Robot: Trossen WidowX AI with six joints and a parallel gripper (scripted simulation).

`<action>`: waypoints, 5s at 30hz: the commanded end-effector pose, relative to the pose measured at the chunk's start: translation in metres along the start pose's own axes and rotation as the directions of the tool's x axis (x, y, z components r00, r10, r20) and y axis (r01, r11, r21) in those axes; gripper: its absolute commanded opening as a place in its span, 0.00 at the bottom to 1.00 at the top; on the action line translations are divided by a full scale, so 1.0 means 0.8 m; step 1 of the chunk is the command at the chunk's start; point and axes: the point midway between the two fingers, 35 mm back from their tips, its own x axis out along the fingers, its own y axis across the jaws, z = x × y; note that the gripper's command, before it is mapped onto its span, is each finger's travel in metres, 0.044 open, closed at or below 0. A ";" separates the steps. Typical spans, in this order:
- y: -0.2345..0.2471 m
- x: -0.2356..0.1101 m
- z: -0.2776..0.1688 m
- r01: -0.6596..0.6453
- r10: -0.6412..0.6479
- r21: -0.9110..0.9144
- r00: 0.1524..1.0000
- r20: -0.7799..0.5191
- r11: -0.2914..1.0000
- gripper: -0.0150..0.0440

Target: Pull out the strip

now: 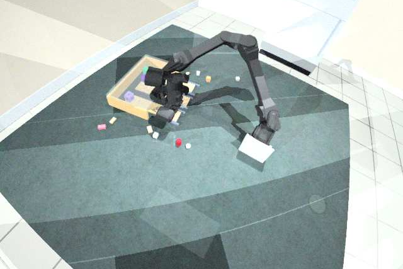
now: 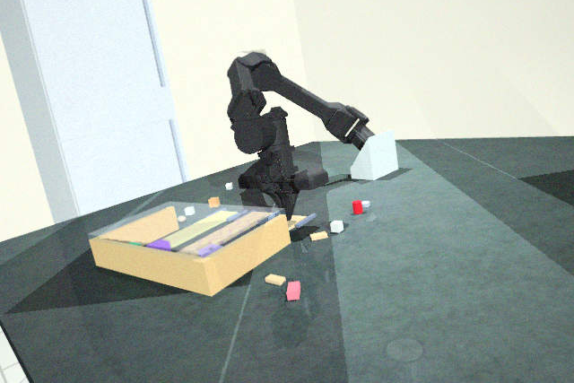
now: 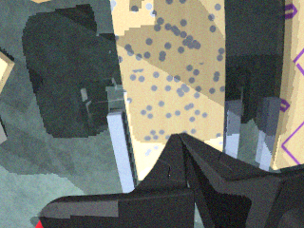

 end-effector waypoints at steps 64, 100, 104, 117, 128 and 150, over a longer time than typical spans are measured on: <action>0.001 0.004 -0.132 0.002 -0.002 -0.010 1.000 -0.016 1.000 0.25; 0.002 0.003 -0.200 0.002 -0.002 -0.013 1.000 -0.018 1.000 0.25; 0.002 0.003 -0.208 0.002 -0.002 -0.013 1.000 -0.019 1.000 0.25; 0.002 0.003 -0.226 0.002 -0.002 -0.014 1.000 -0.019 1.000 0.25; 0.003 -0.027 -0.215 -0.001 0.001 -0.013 1.000 -0.008 1.000 0.25; 0.007 -0.057 -0.142 0.001 0.000 0.110 1.000 -0.016 0.994 0.92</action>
